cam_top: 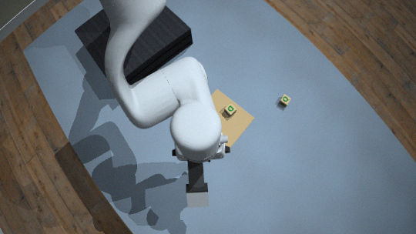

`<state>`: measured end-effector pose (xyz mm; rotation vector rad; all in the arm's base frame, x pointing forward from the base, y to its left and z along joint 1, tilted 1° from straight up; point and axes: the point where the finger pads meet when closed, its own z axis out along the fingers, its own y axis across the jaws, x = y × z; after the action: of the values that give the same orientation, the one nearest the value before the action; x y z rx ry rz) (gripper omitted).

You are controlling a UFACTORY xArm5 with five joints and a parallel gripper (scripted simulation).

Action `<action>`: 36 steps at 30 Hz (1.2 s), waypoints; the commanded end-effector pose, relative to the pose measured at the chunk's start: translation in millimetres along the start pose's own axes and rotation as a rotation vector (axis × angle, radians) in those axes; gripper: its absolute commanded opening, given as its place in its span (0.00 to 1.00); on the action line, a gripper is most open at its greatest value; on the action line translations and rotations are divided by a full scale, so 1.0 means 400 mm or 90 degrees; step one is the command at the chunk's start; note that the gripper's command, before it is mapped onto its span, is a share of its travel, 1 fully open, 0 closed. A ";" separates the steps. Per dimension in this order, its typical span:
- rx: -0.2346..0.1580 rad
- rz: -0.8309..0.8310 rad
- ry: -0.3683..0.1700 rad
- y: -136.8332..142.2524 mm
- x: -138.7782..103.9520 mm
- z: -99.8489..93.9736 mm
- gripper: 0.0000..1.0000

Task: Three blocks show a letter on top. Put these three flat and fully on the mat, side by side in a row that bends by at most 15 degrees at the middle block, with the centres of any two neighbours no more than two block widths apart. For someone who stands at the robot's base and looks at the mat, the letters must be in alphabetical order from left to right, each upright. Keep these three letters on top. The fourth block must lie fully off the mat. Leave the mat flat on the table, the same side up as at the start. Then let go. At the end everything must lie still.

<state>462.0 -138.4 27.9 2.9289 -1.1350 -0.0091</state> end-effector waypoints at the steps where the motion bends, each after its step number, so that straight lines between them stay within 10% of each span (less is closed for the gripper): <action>1: 0.001 0.004 0.002 -0.002 0.003 -0.004 0.21; 36: 0.003 0.525 0.002 -0.038 -0.053 -0.009 0.21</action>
<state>456.4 -116.0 29.9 2.3479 -2.0835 -0.0076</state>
